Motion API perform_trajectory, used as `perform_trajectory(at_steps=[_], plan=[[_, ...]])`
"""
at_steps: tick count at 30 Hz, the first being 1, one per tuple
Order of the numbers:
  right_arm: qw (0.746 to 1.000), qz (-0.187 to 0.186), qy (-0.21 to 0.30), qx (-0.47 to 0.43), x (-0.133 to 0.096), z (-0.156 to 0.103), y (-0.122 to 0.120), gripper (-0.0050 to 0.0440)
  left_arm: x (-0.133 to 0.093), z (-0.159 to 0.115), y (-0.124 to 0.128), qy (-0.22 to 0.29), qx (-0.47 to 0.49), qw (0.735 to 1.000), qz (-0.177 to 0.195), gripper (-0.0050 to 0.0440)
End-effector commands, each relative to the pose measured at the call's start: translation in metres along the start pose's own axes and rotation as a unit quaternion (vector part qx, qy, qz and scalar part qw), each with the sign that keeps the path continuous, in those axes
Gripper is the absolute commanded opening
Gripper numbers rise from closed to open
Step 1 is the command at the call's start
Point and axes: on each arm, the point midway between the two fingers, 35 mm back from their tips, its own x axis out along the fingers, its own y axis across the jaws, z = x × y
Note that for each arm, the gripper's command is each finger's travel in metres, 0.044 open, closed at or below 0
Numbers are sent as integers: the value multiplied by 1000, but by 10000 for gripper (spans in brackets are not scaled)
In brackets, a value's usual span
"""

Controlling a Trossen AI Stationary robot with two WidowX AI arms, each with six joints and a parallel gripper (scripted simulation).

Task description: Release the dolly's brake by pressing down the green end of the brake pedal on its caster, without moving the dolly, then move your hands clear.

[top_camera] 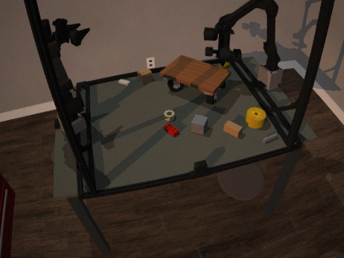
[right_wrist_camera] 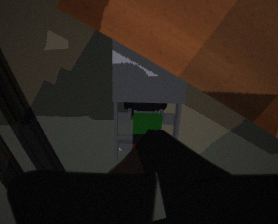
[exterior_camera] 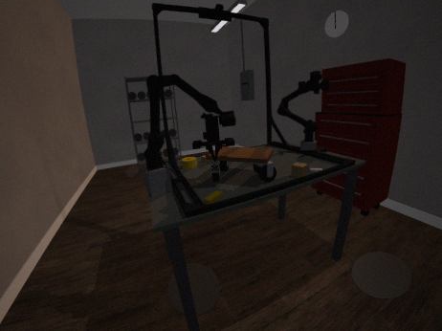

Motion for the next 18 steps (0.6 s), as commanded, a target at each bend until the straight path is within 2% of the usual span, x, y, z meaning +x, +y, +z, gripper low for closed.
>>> perform_trajectory(at_steps=[1, 18], plan=[[1000, 6, 3, -1, 6, -1, 2, 0, 0, 0, -1, 0, 0, 1000, -2, 440], [1000, 6, 3, -1, 15, 0, 2, 0, 0, 0, -1, 0, 0, 1000, -2, 440]])
